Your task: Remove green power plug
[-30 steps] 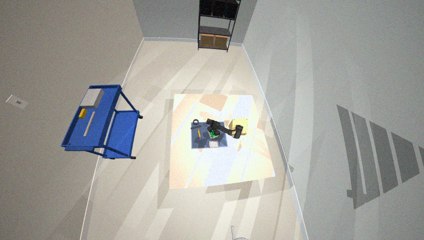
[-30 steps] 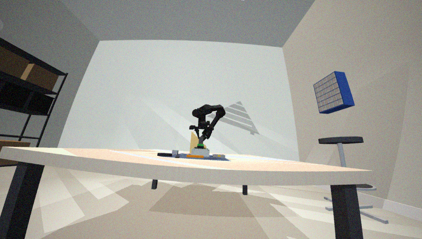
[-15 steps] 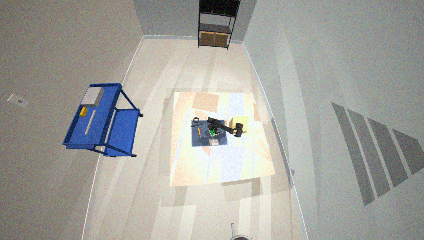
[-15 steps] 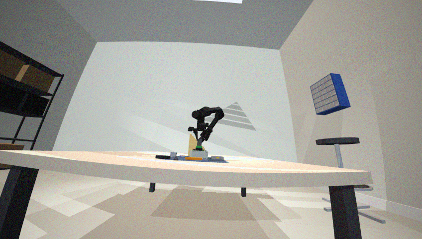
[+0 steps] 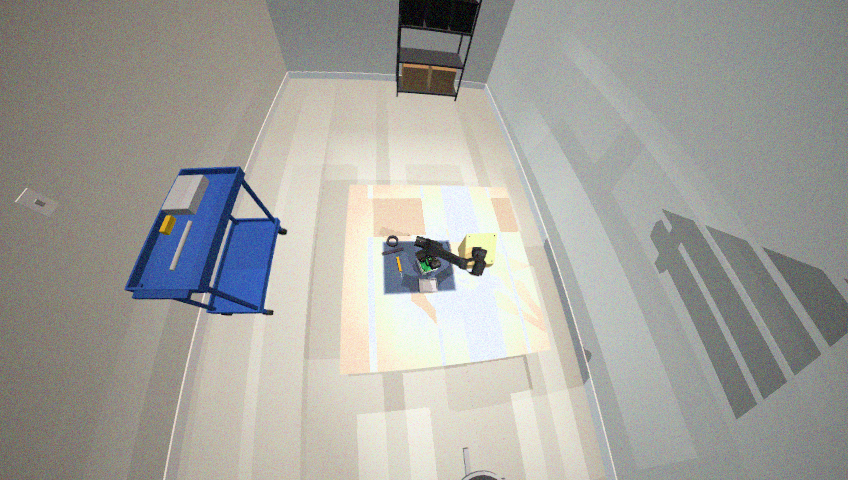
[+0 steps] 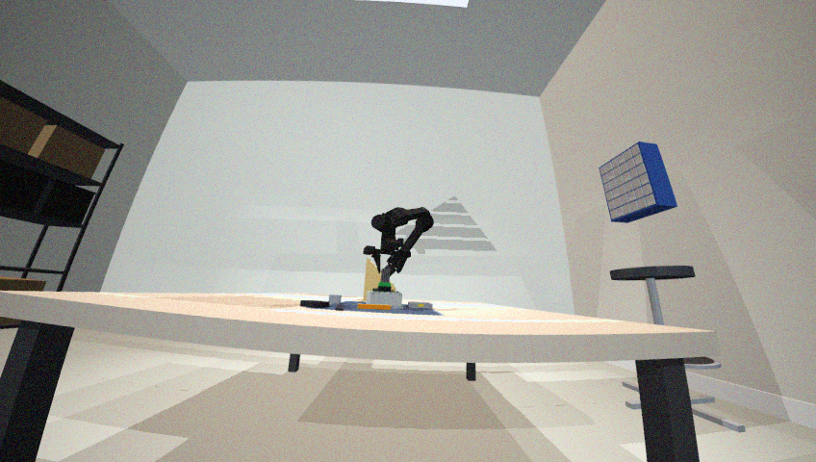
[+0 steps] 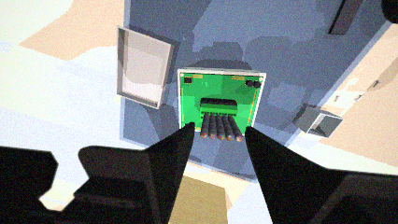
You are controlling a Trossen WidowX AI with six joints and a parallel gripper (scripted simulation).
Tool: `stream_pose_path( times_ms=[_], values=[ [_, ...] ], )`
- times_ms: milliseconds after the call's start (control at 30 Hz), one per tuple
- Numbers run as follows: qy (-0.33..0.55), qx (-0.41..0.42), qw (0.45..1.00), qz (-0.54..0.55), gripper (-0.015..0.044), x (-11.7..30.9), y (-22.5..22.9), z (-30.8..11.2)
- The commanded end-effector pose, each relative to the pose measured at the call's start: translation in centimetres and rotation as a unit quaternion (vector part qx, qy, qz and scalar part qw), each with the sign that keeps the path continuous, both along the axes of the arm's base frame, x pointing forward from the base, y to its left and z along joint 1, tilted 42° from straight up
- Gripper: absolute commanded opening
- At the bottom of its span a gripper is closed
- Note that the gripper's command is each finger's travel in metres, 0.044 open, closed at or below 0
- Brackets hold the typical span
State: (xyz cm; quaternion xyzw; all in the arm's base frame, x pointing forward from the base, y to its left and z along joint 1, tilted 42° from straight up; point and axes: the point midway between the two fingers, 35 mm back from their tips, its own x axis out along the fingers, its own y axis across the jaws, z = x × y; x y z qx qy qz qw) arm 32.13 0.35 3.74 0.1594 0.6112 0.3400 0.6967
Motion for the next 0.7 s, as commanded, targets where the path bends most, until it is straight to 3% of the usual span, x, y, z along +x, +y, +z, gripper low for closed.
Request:
stream_pose_path(
  times_ms=[0, 467, 667],
  values=[
    [0.002, 0.0, 1.0, -0.002, 0.0249, 0.0, 0.2, -0.3],
    [0.002, 0.0, 1.0, -0.002, 0.0249, 0.0, 1.1, -1.3],
    [0.002, 0.0, 1.0, -0.002, 0.0092, 0.0, 1.1, -1.3]
  ],
)
